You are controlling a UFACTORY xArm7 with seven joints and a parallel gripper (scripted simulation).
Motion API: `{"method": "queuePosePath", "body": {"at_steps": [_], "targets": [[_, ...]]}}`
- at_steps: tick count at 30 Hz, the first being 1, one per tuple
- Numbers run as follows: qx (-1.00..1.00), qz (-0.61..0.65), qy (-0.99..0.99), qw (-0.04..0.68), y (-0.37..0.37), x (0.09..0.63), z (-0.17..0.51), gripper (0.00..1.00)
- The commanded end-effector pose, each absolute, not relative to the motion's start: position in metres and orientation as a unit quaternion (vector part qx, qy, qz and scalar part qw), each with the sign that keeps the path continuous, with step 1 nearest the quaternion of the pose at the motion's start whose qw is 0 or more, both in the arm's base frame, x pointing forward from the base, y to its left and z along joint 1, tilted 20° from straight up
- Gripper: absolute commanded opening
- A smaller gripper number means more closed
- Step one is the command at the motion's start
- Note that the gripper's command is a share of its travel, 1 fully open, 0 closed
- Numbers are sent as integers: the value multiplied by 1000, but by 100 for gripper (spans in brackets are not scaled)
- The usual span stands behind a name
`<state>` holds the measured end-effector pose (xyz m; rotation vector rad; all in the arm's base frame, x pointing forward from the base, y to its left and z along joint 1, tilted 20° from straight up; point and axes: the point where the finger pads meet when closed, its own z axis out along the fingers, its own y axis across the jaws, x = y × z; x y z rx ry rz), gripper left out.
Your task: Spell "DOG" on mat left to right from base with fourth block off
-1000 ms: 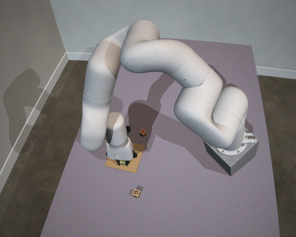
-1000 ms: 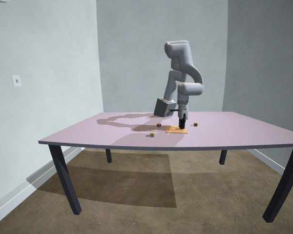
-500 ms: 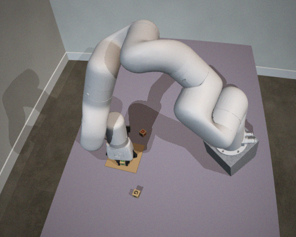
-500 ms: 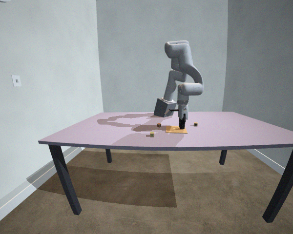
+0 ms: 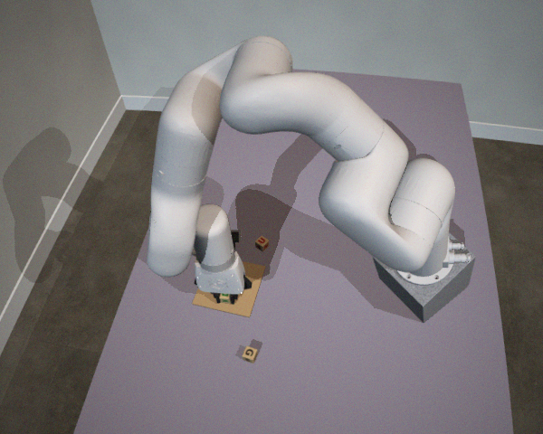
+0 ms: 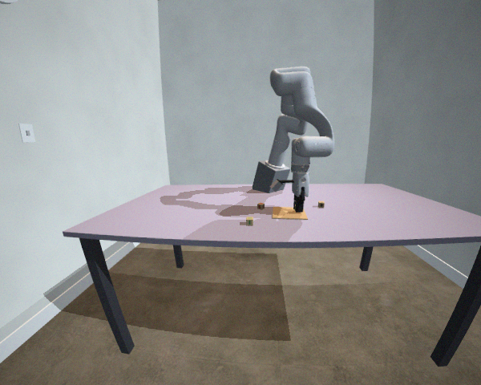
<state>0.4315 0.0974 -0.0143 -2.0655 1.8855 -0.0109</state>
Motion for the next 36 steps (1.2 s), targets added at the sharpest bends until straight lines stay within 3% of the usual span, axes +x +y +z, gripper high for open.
{"method": "queuePosePath", "body": {"at_steps": [1, 36], "targets": [[-727, -5, 664, 172, 97, 433, -13, 21], [-727, -5, 664, 172, 98, 433, -17, 21]]}}
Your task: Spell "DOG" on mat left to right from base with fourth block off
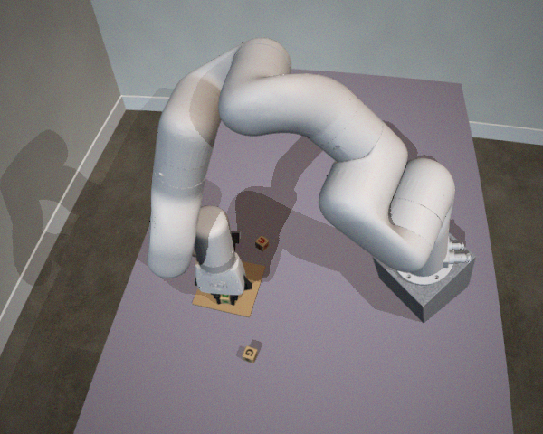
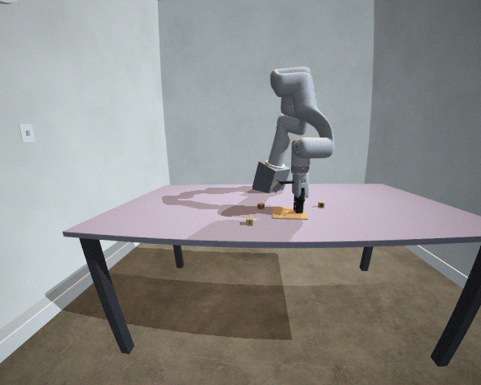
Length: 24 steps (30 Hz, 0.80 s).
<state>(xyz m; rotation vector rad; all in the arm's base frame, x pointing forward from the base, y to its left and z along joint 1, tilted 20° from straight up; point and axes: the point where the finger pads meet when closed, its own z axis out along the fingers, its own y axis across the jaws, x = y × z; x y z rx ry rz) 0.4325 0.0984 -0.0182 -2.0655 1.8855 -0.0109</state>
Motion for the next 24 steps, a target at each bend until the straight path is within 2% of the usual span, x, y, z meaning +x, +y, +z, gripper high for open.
{"method": "queuePosePath", "body": {"at_steps": [1, 23, 24], "targets": [[-727, -5, 664, 172, 98, 433, -17, 21], [-727, -5, 664, 172, 98, 433, -17, 21], [-727, -5, 664, 172, 98, 433, -17, 26]]}}
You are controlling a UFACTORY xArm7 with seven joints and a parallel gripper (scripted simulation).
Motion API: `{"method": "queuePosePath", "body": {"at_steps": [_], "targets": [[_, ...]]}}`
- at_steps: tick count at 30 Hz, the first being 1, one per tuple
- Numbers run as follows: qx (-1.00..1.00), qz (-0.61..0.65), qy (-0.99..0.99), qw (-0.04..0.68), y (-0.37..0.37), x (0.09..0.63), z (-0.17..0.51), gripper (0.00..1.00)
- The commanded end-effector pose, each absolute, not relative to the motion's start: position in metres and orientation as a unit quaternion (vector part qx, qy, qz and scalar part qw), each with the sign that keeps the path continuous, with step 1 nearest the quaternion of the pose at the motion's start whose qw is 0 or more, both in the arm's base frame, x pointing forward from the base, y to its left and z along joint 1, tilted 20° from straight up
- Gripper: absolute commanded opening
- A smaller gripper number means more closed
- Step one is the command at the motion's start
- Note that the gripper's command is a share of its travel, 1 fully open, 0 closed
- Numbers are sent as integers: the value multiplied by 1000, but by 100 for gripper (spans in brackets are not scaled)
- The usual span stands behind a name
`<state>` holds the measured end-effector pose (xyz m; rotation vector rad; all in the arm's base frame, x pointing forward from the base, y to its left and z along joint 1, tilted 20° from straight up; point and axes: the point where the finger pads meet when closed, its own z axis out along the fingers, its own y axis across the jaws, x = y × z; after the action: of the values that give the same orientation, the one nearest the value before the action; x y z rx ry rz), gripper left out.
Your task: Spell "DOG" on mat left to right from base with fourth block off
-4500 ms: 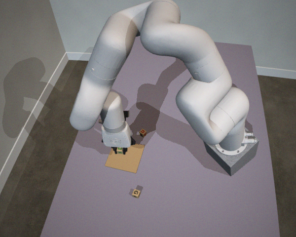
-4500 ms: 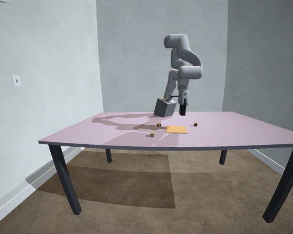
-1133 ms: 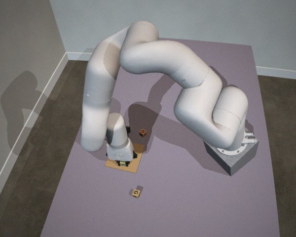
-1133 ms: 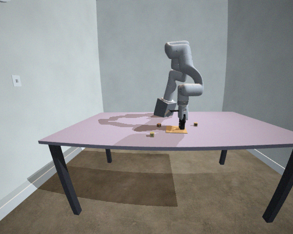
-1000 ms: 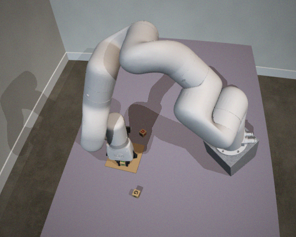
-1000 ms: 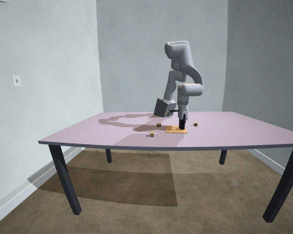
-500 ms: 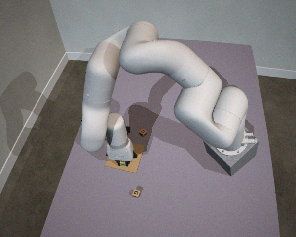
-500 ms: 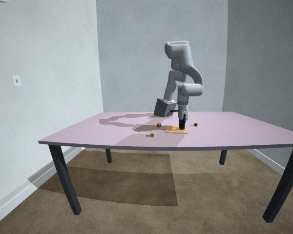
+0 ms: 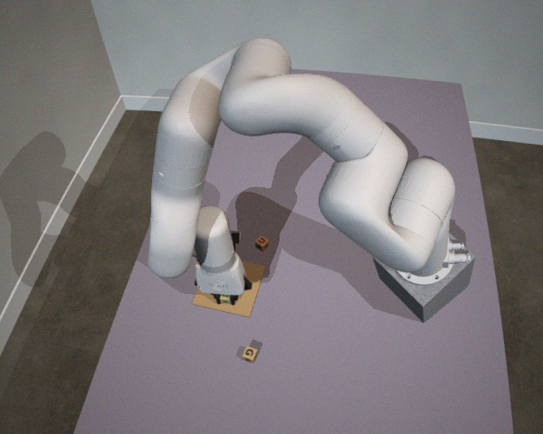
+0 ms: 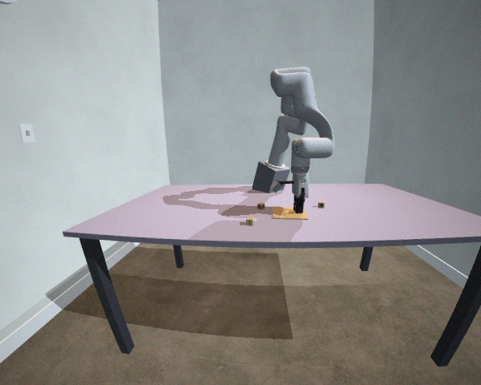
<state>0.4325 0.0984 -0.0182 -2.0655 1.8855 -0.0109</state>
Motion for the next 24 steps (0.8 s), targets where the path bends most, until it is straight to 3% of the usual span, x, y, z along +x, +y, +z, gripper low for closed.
{"method": "queuePosePath", "body": {"at_steps": [1, 6, 10, 14, 24], "targets": [[-727, -5, 664, 172, 98, 433, -17, 26], [-727, -5, 664, 172, 98, 433, -17, 34], [-727, -5, 664, 172, 98, 433, -17, 34], [-727, -5, 664, 172, 98, 433, -17, 42], [-727, -5, 664, 172, 98, 433, -17, 42]]}}
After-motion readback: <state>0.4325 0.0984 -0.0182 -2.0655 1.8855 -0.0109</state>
